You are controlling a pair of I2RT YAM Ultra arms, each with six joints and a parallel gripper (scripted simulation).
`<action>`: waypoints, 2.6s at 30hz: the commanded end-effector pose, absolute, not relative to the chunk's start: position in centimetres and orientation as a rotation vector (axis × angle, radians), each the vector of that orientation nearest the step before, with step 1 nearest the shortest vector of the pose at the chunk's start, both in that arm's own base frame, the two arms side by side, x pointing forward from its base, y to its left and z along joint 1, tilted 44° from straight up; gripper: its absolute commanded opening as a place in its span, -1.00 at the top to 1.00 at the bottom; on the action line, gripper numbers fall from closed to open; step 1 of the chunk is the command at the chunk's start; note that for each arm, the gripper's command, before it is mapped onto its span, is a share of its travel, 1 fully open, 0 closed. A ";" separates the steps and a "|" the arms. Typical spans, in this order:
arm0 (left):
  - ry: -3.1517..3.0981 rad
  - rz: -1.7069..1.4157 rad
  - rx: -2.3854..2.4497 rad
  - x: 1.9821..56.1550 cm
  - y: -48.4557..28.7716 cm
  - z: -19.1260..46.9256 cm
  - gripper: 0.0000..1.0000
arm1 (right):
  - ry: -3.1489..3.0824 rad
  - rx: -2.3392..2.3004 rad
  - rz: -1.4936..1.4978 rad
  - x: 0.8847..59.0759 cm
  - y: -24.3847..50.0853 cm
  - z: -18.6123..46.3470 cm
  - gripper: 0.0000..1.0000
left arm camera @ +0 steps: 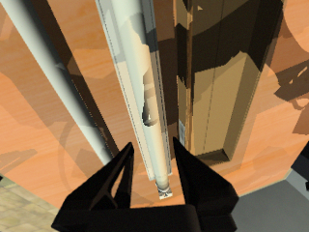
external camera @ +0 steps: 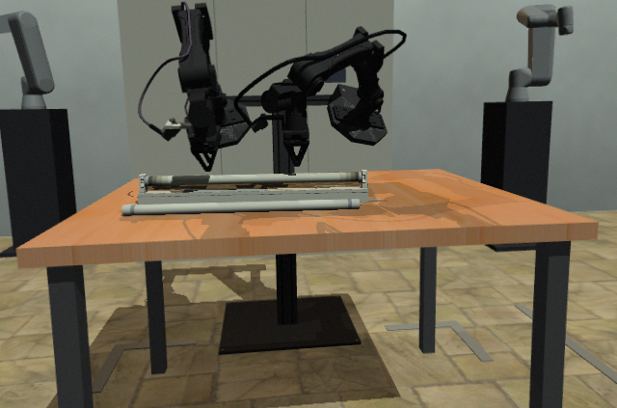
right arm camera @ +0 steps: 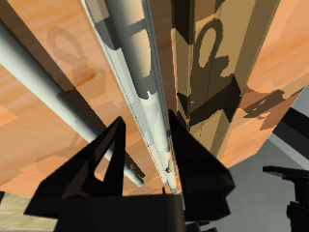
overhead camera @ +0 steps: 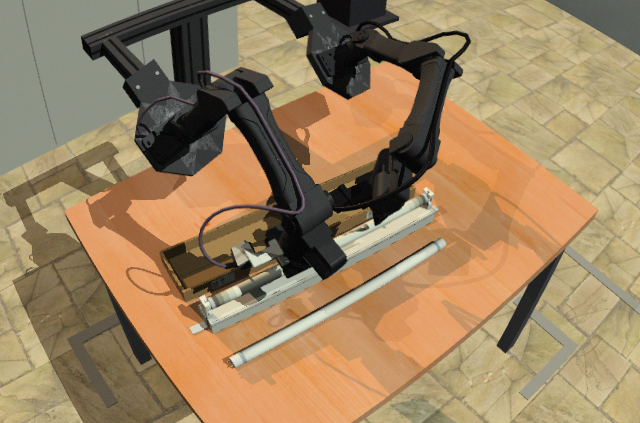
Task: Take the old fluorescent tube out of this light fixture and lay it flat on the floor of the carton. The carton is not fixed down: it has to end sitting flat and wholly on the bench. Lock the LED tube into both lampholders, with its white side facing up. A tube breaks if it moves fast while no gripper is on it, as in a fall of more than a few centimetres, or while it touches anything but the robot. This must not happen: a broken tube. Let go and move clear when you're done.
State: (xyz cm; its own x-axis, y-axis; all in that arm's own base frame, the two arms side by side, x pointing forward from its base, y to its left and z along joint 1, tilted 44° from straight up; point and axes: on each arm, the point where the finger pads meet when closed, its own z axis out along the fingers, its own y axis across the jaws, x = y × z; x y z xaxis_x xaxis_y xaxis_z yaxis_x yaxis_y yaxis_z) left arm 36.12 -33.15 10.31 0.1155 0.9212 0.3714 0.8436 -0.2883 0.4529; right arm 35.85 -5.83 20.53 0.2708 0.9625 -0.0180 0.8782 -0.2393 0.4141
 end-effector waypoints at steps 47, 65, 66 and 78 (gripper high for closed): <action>1.721 0.882 2.218 38.5 -34.0 8.0 0.78 | 1.677 2.213 0.332 37.3 -6.5 16.0 0.02; 1.721 0.883 2.218 38.5 -34.0 8.0 0.78 | 1.670 2.219 0.334 37.3 -6.5 16.0 0.78; 1.721 0.883 2.218 38.5 -34.0 8.0 0.78 | 1.670 2.219 0.334 37.3 -6.5 16.0 0.78; 1.716 0.911 2.229 38.2 -33.2 7.6 0.78 | 1.645 2.177 0.366 37.5 -6.5 17.0 0.78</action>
State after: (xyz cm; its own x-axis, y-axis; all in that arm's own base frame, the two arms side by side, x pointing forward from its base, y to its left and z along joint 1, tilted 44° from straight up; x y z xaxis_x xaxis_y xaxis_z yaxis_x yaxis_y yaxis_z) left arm 38.99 -31.65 6.55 0.1133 0.9232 0.3673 0.8390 -0.2869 0.4624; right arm 37.63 -6.43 16.12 0.2726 0.9620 -0.0184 0.8764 -0.2404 0.4172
